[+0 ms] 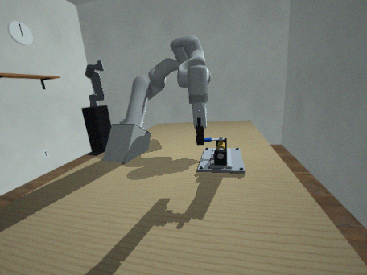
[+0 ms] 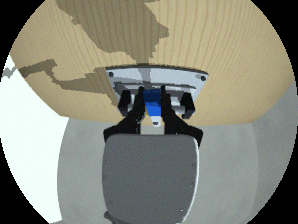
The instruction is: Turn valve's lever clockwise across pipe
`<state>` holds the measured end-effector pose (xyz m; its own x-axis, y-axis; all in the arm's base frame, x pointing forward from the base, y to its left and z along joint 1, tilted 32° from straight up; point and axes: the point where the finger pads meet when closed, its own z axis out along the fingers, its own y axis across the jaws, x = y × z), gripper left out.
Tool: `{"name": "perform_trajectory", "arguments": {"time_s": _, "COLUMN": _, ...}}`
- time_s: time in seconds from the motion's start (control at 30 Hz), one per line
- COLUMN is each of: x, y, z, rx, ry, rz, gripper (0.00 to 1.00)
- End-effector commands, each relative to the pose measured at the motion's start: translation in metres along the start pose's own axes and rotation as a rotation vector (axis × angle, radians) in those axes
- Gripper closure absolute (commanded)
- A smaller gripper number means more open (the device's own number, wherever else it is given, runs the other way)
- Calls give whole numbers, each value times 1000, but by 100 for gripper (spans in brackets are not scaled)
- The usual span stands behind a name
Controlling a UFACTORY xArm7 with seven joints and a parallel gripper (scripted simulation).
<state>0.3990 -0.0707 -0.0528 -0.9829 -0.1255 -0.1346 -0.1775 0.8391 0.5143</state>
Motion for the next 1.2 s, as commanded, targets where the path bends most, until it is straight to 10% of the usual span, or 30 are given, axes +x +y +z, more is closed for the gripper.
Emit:
{"name": "perform_trajectory", "arguments": {"time_s": 0.0, "x": -1, "y": 4, "z": -2, "rx": -5, "ry": -4, "rz": 39, "gripper": 100}}
{"name": "perform_trajectory", "arguments": {"time_s": 0.43, "x": -1, "y": 5, "z": -2, "rx": -5, "ry": -4, "rz": 45, "gripper": 100}}
{"name": "perform_trajectory", "arguments": {"time_s": 0.47, "x": -1, "y": 5, "z": -2, "rx": -5, "ry": -4, "rz": 45, "gripper": 32}}
{"name": "perform_trajectory", "arguments": {"time_s": 1.17, "x": -1, "y": 5, "z": -2, "rx": -5, "ry": -4, "rz": 45, "gripper": 32}}
